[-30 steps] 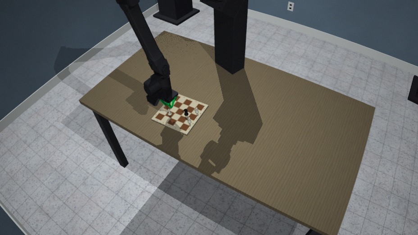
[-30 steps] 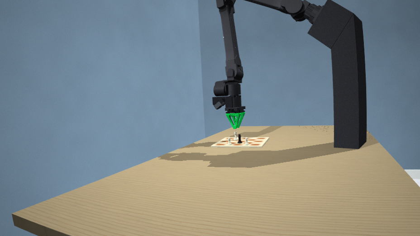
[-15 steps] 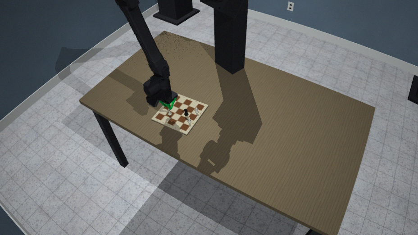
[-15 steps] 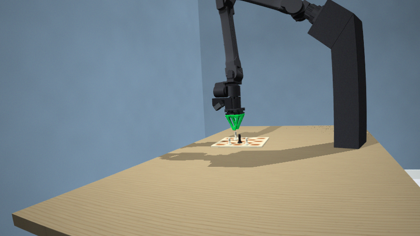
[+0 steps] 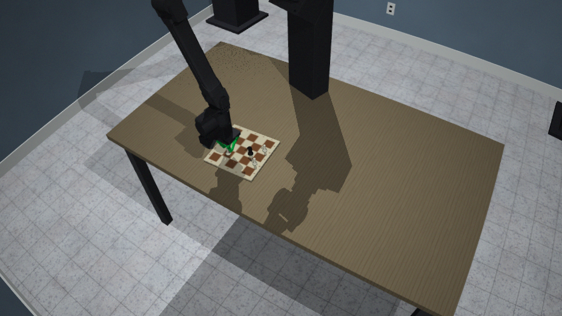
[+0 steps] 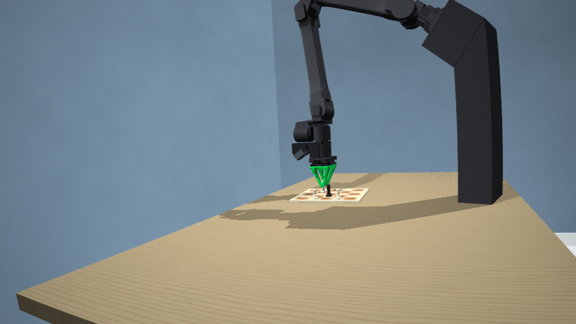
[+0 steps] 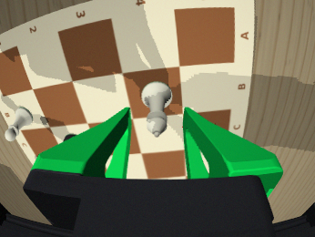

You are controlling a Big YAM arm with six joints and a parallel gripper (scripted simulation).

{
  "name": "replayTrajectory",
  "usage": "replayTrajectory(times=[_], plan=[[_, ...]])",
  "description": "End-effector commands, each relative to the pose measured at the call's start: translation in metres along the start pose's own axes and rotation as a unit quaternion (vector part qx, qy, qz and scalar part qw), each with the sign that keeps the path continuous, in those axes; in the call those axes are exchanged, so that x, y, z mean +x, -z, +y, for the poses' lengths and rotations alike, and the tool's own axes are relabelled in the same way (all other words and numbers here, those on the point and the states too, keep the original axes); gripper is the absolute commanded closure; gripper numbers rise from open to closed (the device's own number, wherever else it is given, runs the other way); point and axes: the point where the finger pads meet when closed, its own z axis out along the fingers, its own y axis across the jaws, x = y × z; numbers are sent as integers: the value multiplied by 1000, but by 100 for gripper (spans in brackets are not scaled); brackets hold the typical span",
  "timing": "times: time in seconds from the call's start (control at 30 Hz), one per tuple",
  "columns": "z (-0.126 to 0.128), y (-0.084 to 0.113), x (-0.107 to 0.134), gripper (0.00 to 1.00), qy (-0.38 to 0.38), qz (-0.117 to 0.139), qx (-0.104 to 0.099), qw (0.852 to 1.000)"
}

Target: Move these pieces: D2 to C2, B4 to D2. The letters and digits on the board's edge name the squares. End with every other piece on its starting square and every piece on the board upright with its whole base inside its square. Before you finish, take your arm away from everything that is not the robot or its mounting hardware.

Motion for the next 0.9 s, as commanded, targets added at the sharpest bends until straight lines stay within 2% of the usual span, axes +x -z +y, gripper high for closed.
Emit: replayTrajectory(times=[0.0,0.87], plan=[[-4,-8,2,65,4,-2,1,1000],[-2,-9,3,65,5,-1,1,1000]])
